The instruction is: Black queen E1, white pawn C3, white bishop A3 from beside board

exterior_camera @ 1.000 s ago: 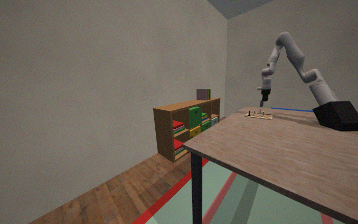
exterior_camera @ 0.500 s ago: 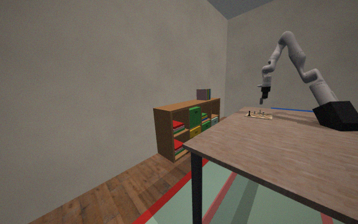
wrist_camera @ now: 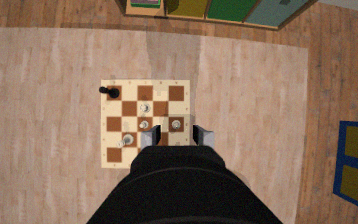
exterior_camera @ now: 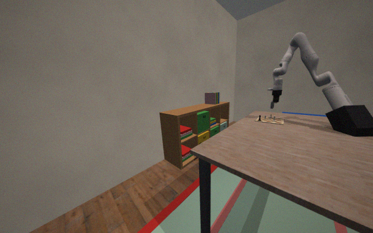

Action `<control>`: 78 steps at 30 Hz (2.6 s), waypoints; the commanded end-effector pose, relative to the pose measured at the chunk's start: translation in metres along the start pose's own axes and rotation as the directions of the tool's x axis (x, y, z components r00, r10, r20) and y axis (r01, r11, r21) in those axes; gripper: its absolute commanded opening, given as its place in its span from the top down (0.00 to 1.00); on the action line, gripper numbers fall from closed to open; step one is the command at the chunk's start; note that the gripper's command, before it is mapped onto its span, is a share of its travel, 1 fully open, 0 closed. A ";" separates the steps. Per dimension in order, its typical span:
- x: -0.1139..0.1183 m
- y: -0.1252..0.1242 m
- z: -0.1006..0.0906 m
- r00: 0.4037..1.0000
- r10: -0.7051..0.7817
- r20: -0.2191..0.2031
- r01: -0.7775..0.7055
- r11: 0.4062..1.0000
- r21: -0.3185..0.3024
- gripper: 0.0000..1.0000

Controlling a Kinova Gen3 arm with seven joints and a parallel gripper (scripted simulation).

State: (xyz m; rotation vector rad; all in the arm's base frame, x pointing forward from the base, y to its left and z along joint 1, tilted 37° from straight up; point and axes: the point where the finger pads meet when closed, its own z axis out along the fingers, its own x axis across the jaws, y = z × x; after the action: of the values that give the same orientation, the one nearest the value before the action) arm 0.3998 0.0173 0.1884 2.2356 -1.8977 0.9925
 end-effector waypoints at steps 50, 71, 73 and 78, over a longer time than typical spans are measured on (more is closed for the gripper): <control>0.000 0.000 -0.072 1.000 0.000 0.000 0.000 1.000 0.001 0.00; 0.000 0.000 -0.072 1.000 0.000 0.000 0.000 1.000 0.001 0.00; 0.000 0.000 -0.072 1.000 0.000 0.000 0.000 1.000 0.001 0.00; 0.000 0.000 -0.072 1.000 0.000 0.000 0.000 1.000 0.001 0.00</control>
State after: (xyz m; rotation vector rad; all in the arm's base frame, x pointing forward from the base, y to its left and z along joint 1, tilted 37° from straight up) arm 0.3683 0.0480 0.2457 2.2357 -1.8978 0.9923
